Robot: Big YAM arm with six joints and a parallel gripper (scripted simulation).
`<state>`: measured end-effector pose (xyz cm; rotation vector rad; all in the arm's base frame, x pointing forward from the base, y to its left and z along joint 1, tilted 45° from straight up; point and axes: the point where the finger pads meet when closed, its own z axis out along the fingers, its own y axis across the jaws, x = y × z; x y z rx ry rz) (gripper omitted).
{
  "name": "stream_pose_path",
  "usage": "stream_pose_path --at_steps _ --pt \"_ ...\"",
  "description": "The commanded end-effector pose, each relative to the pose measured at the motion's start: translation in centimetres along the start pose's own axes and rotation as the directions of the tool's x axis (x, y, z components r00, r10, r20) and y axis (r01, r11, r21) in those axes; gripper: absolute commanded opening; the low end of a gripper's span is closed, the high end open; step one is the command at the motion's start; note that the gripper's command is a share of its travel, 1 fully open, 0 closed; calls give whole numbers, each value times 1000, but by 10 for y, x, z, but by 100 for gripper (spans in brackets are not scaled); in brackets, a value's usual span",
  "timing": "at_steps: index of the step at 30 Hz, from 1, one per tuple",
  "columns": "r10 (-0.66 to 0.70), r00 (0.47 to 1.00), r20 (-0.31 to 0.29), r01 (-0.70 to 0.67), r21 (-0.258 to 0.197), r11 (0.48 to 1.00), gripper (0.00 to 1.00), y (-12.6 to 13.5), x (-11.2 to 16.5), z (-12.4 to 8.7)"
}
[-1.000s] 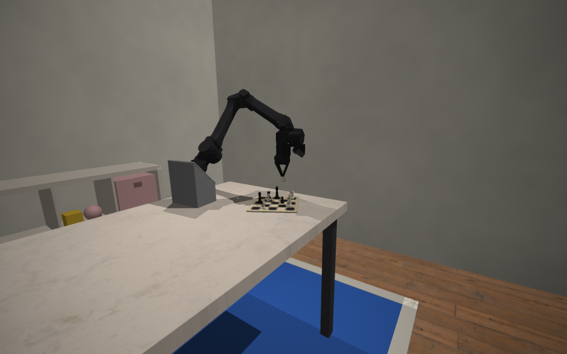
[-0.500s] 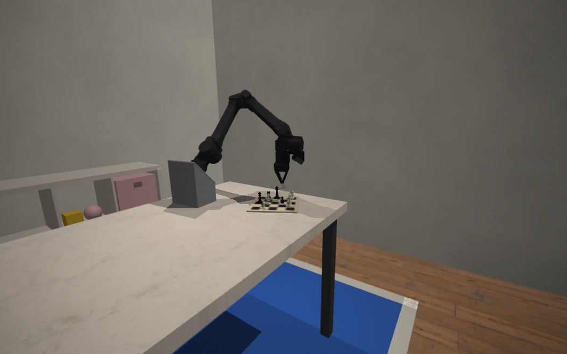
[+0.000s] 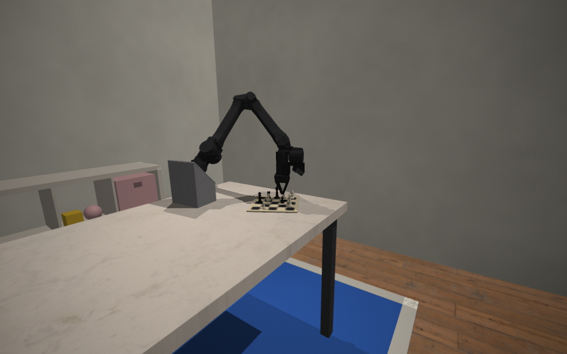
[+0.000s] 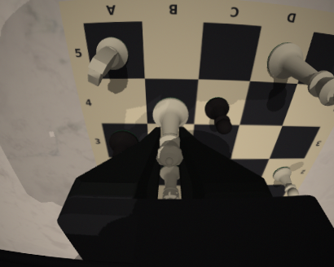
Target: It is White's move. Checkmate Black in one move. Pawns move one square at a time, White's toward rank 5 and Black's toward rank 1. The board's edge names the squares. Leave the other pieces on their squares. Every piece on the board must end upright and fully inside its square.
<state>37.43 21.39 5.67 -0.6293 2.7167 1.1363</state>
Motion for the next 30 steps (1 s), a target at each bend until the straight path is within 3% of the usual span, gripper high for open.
stream_pose_path --at_steps 1,30 --pt "5 1000 -1 -5 -1 1000 0 2 -6 12" --pt "3 1000 1 -3 -1 1000 0 3 -5 11"
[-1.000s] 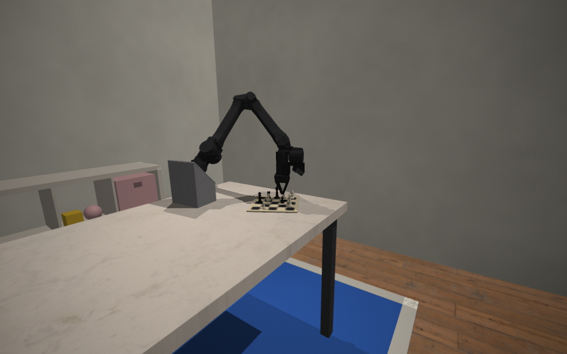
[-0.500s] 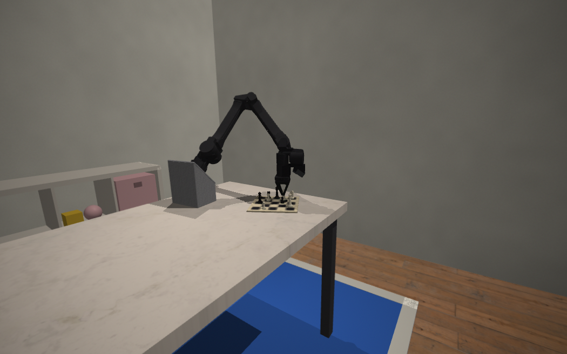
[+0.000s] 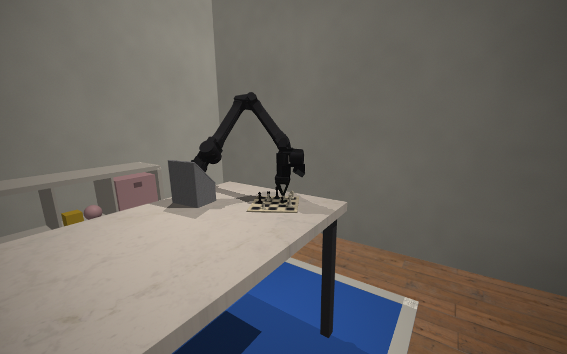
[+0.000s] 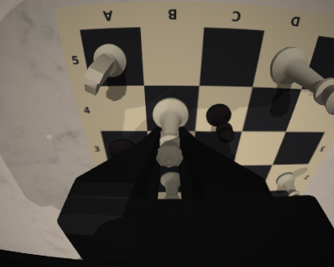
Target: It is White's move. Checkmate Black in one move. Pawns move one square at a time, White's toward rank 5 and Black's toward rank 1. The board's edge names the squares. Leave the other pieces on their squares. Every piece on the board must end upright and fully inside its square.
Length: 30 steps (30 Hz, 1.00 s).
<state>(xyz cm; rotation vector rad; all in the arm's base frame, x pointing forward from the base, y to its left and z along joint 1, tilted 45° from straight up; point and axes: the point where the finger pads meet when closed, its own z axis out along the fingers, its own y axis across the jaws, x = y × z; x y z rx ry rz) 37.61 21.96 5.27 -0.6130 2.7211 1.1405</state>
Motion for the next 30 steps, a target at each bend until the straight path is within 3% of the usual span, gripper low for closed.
stream_pose_path --at_steps 1,30 --pt "-8 1000 -1 8 0 1000 0 3 -3 4" --pt "-18 1000 3 18 2 1000 0 -4 -5 2"
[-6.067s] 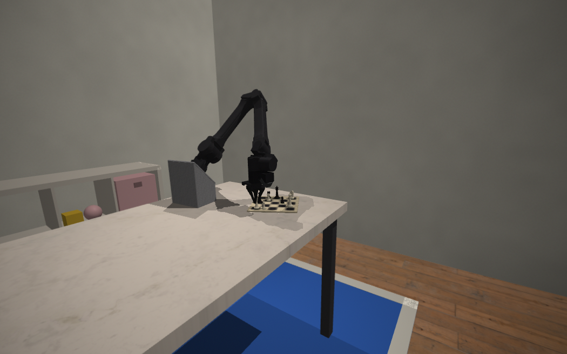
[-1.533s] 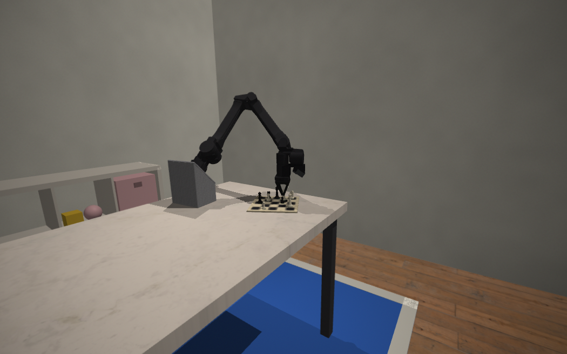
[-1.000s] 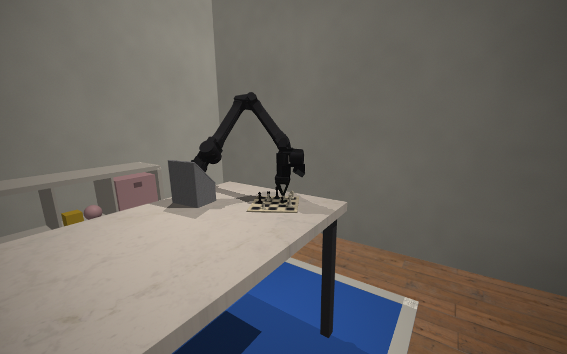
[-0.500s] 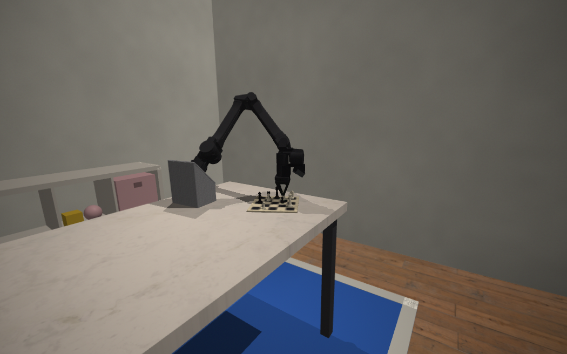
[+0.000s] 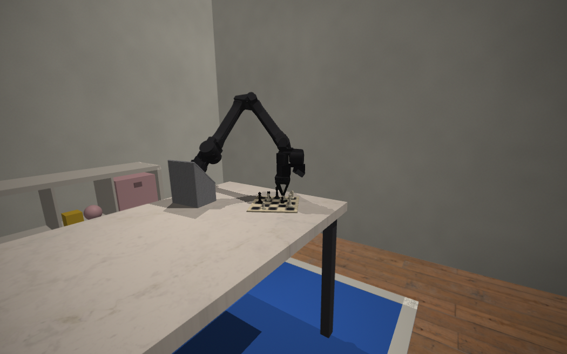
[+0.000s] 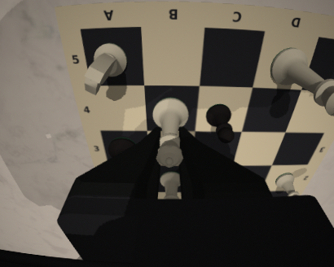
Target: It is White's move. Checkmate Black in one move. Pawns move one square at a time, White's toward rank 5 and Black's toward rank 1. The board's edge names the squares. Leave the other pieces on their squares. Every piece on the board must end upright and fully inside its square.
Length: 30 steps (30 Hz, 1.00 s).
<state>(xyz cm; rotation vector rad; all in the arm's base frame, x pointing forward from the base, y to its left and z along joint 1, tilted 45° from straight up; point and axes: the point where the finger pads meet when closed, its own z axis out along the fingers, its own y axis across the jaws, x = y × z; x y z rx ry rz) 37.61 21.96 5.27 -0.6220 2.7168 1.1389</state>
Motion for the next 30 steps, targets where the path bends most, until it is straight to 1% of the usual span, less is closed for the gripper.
stream_pose_path --at_steps 1,30 --pt "-10 1000 3 10 2 1000 0 -4 -5 2" --pt "-8 1000 11 8 5 1000 0 -7 -7 -1"
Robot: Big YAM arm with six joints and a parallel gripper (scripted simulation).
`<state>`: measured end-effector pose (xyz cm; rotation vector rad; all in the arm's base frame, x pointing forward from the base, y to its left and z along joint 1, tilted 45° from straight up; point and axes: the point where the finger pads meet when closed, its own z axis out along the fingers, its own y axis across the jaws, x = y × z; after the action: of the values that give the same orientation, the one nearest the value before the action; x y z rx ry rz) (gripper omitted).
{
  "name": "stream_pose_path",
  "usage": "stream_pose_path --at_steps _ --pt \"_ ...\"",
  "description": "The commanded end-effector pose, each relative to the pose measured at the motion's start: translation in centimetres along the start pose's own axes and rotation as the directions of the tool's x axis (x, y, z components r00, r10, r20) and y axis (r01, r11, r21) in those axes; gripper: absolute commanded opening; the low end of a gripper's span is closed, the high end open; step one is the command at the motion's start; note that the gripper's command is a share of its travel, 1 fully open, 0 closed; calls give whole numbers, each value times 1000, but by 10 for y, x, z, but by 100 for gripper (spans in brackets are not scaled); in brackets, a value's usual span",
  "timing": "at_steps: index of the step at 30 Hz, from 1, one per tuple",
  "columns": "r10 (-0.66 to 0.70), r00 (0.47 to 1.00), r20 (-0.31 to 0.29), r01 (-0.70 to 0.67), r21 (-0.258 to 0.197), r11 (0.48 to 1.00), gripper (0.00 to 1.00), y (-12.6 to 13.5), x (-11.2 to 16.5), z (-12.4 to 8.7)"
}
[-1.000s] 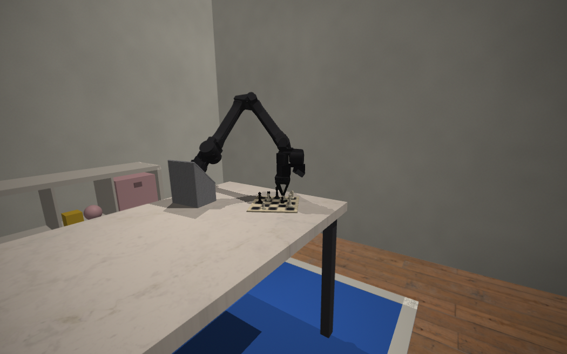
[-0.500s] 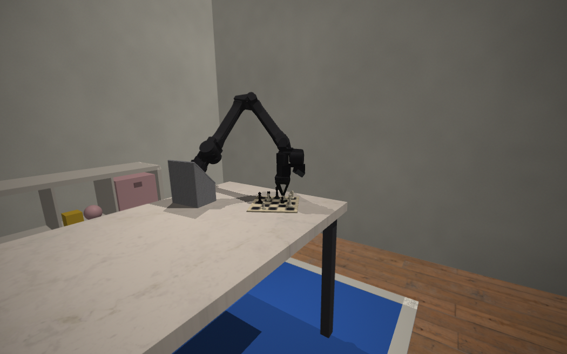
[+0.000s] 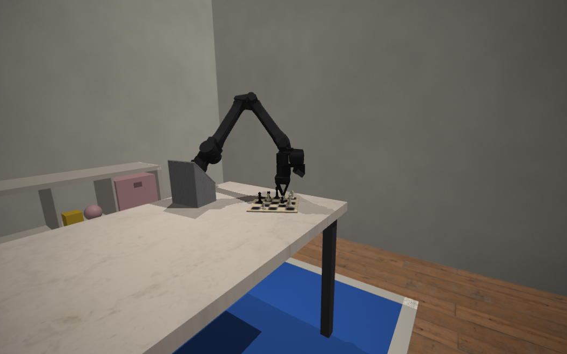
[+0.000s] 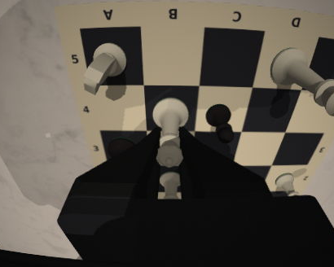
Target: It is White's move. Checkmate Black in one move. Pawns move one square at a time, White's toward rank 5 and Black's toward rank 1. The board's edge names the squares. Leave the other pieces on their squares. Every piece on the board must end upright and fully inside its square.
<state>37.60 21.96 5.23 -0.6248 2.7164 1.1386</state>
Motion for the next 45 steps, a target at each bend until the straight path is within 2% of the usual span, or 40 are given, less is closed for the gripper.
stream_pose_path --at_steps 1,45 --pt "-6 1000 13 6 5 1000 0 -7 -8 -2" --pt "0 1000 18 0 7 1000 0 -10 -11 -4"
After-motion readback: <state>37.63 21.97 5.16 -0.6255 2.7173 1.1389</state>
